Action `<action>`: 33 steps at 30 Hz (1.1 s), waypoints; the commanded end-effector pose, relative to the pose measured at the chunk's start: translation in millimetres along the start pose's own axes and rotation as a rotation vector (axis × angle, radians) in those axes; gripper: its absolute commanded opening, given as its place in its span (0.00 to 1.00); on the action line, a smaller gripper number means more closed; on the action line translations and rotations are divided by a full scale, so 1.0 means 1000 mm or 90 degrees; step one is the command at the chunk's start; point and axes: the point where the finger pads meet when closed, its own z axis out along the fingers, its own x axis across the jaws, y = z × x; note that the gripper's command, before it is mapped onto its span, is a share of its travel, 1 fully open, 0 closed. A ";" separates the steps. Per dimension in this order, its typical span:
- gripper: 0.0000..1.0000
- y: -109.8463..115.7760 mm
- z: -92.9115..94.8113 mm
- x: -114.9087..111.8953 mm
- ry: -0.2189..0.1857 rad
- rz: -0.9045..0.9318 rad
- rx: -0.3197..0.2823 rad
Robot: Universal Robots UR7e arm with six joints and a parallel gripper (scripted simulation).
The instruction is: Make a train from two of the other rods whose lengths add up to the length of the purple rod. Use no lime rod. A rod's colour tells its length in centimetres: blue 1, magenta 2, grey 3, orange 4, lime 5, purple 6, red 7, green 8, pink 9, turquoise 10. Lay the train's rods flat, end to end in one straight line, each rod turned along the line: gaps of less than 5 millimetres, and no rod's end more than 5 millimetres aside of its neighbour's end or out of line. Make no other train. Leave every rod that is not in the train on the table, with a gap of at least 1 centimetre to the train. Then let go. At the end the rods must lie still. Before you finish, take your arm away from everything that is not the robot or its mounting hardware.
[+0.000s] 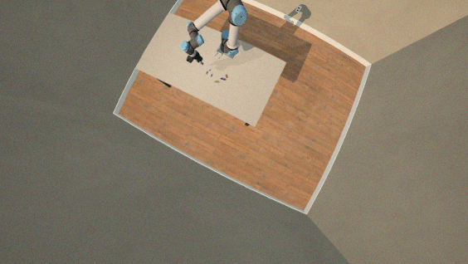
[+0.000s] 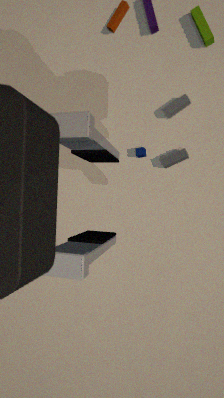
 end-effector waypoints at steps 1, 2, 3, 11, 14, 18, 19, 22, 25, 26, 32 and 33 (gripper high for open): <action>1.00 -0.007 0.020 -0.015 0.017 -0.021 0.041; 1.00 -0.007 0.020 -0.015 0.017 -0.021 0.041; 1.00 -0.009 0.025 -0.019 0.021 -0.027 0.052; 1.00 -0.015 0.056 -0.048 0.046 -0.065 0.120; 1.00 -0.015 0.062 -0.055 0.052 -0.075 0.136; 1.00 -0.015 0.067 -0.059 0.056 -0.081 0.147; 1.00 -0.015 0.067 -0.059 0.056 -0.081 0.147; 1.00 -0.015 0.069 -0.062 0.058 -0.085 0.153; 1.00 -0.015 0.070 -0.063 0.059 -0.087 0.155; 1.00 -0.015 0.070 -0.063 0.059 -0.087 0.156; 1.00 -0.015 0.071 -0.063 0.059 -0.087 0.156; 1.00 -0.015 0.071 -0.063 0.059 -0.087 0.156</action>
